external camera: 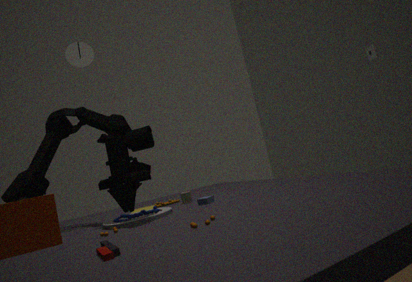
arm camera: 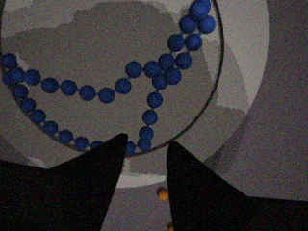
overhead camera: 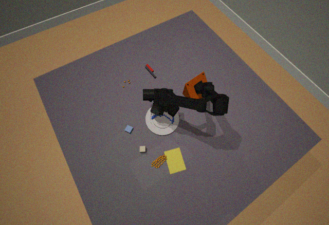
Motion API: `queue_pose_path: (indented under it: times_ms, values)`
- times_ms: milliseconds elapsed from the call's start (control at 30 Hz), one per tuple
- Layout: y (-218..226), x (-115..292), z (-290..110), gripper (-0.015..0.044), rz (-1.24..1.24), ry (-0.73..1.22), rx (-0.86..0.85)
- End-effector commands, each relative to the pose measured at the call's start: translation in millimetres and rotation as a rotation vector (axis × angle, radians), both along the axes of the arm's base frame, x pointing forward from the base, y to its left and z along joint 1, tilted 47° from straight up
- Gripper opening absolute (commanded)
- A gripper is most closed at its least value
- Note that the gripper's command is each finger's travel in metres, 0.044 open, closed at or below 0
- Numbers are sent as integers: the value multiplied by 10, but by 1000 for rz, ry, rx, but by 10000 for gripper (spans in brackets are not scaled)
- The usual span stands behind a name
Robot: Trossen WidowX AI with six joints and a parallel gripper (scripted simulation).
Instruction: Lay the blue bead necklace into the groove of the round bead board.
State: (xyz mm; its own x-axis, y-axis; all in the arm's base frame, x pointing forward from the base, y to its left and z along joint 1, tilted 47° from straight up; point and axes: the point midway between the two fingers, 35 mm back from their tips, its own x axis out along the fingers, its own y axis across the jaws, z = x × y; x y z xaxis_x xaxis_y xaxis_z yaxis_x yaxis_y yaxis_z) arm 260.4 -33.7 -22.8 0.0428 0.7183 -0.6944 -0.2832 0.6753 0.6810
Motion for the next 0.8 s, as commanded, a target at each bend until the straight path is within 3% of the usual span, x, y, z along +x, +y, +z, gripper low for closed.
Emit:
queue_pose_path:
  times_ms: [0, 367, 533, 767]
  values:
    - [65, -6, -61, 120, -3, 5, 6]
    - [145, -8, -129, 120, -3, 6, 9]
    - [126, -3, -108, 0, 2, 2, 4]
    - [126, -3, -108, 0, 2, 2, 4]
